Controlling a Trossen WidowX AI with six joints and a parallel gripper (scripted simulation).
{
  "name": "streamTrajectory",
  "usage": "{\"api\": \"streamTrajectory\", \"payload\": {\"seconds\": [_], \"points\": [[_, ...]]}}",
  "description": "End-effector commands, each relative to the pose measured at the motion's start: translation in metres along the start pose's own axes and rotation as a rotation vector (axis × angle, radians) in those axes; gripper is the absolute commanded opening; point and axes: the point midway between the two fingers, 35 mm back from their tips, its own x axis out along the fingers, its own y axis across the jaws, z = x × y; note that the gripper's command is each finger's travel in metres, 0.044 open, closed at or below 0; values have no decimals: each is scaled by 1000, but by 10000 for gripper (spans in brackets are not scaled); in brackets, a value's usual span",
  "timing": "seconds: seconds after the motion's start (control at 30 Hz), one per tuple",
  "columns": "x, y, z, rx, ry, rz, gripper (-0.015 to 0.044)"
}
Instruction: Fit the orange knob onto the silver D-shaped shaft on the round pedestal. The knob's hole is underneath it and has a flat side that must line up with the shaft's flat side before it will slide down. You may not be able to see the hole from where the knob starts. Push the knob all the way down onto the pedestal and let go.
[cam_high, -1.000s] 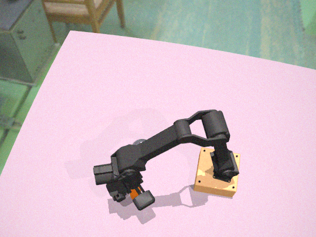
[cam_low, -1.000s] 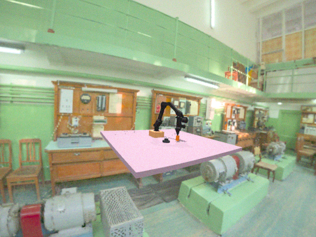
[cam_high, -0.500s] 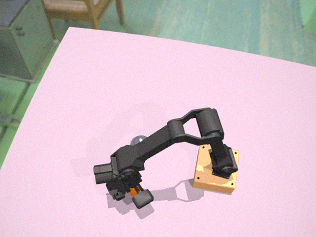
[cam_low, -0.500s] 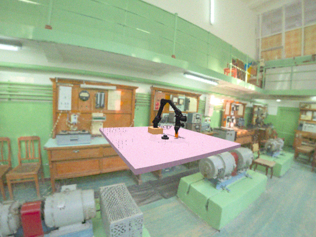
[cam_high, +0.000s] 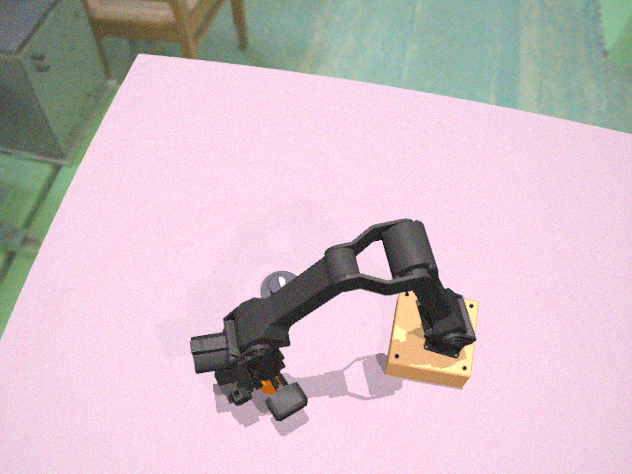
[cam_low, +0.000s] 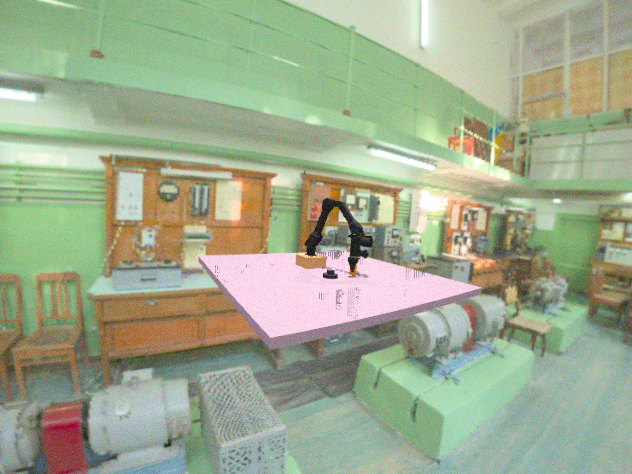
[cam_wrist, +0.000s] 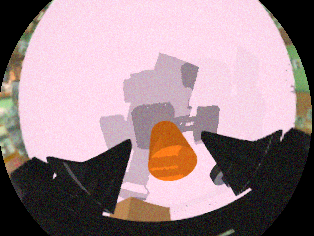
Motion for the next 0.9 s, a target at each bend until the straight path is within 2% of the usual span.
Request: {"api": "streamTrajectory", "payload": {"seconds": [0.0,0.1,0.47,0.67,0.8,0.87], "points": [[10,1,-3,3,8,-1,440],[12,1,-3,3,8,-1,440],[12,1,-3,3,8,-1,151],[12,1,-3,3,8,-1,111],[2,0,0,3,7,-2,6],[-11,-2,2,3,7,-2,0]]}}
